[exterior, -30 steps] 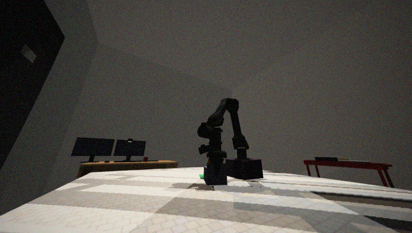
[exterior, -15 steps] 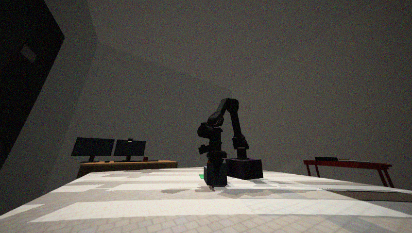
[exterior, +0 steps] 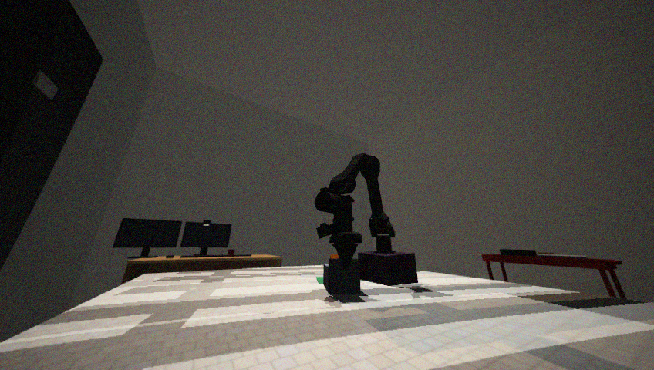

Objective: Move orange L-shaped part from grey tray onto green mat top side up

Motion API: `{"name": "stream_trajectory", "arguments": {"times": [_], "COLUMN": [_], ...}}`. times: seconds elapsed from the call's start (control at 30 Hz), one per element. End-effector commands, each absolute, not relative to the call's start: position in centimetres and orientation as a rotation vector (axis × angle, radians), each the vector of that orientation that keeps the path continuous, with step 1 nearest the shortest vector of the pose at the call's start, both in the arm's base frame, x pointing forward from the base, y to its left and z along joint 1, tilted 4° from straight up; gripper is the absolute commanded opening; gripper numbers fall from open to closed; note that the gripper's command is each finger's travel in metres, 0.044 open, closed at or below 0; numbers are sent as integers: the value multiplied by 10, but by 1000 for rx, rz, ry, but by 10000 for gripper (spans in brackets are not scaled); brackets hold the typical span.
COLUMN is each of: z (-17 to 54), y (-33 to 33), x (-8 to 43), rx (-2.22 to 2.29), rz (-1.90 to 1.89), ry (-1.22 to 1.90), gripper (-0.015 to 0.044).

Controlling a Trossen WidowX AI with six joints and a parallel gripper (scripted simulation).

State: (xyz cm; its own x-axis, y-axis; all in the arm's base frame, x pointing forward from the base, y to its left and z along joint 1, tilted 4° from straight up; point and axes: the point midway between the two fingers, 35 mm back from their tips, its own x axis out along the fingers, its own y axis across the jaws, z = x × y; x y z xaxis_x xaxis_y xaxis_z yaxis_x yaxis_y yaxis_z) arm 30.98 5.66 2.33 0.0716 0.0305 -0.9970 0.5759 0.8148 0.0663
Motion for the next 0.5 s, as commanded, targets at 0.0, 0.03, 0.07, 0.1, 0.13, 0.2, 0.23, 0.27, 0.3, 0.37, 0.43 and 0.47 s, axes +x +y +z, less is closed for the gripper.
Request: {"name": "stream_trajectory", "arguments": {"times": [0.0, 0.03, 0.07, 0.1, 0.13, 0.2, 0.23, 0.27, 0.3, 0.37, 0.43, 0.47], "z": [73, 91, 102, 106, 106, 106, 106, 106, 106, 106, 106, 102], "y": [51, 49, 47, 46, 46, 46, 46, 46, 46, 46, 46, 47], "x": [310, 305, 302, 301, 301, 301, 301, 301, 301, 301, 301, 300], "rx": [524, 524, 524, 524, 524, 524, 524, 524, 524, 524, 524, 527], "rz": [-432, -432, -432, -432, -432, -432, -432, -432, -432, -432, -432, -435], "ry": [1432, 1432, 1432, 1432, 1432, 1432, 1432, 1432, 1432, 1432, 1432, 1437], "gripper": [180, 180, 180, 180, 180, 180, 180, 180, 180, 180, 180, 180]}}
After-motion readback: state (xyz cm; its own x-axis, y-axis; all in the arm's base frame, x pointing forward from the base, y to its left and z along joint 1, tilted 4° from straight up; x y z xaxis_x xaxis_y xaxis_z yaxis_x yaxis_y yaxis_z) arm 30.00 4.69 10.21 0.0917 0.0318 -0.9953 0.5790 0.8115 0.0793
